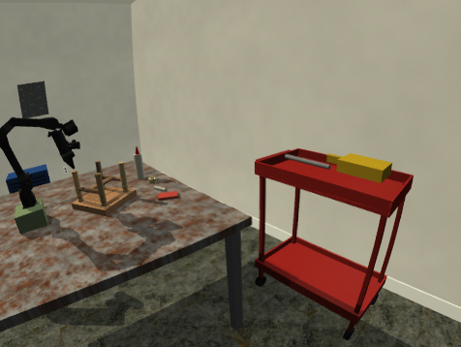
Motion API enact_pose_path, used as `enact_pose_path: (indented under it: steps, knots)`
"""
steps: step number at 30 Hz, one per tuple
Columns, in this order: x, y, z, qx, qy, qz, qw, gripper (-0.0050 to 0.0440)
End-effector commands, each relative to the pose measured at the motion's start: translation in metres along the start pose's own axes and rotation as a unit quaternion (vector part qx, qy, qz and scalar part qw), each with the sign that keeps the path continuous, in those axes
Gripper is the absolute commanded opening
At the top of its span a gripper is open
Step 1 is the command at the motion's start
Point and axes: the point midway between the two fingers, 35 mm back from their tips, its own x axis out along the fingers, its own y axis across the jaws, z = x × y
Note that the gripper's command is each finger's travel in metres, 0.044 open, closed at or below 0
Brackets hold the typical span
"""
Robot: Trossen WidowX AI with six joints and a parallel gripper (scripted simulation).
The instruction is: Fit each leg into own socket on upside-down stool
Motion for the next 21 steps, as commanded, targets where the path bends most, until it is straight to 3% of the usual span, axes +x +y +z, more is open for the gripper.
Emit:
enact_pose_path:
  steps: [1, 21]
  knots:
    - [0.007, 0.000, -0.003, -0.002, 0.003, 0.002, 1.000, 0.0000]
    - [0.022, 0.000, -0.007, -0.002, 0.003, 0.002, 1.000, 0.0000]
